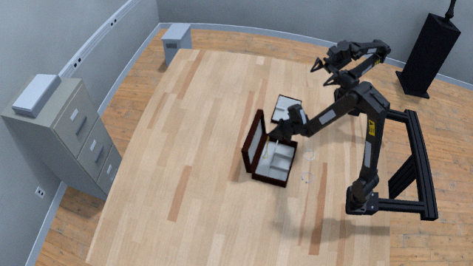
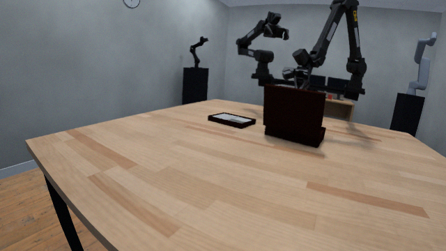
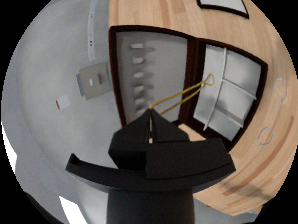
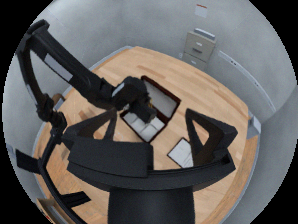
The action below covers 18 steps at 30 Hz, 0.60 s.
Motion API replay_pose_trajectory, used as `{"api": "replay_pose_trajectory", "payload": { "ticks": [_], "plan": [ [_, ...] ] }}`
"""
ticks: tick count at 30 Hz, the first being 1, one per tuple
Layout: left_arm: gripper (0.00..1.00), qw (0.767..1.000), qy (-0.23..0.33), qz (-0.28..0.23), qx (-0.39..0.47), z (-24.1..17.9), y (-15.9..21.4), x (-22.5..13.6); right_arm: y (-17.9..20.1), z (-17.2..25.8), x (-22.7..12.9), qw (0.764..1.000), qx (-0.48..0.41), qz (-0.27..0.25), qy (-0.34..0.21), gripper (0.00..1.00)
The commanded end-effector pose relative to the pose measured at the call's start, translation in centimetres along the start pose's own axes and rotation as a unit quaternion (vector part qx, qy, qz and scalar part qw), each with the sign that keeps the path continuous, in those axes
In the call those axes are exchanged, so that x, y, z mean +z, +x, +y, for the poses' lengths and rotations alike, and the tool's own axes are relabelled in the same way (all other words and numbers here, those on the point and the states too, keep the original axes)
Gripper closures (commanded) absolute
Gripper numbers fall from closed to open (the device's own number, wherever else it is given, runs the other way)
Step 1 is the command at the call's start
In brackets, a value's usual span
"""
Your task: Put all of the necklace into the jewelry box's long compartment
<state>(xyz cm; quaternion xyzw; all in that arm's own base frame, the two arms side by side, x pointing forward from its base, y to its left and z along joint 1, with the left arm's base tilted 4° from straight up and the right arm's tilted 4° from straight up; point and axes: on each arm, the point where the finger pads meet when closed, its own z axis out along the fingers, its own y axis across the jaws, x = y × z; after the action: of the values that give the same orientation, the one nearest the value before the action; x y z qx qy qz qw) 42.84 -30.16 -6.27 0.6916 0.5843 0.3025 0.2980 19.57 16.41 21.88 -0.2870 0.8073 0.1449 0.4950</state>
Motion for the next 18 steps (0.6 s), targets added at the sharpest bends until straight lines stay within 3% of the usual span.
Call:
{"api": "replay_pose_trajectory", "payload": {
  "ticks": [1, 18],
  "plan": [
    [1.00, 1.000, -0.004, 0.000, 0.002, -0.9, 1.0, 0.9, -1.6, -0.1, -0.5, 1.000, 0.002, -0.017, 0.001, 0.00],
    [1.00, 1.000, -0.013, -0.003, -0.002, -7.0, 5.7, 7.0, -1.6, -0.1, -0.5, 1.000, 0.002, -0.017, 0.001, 0.00]
  ]
}}
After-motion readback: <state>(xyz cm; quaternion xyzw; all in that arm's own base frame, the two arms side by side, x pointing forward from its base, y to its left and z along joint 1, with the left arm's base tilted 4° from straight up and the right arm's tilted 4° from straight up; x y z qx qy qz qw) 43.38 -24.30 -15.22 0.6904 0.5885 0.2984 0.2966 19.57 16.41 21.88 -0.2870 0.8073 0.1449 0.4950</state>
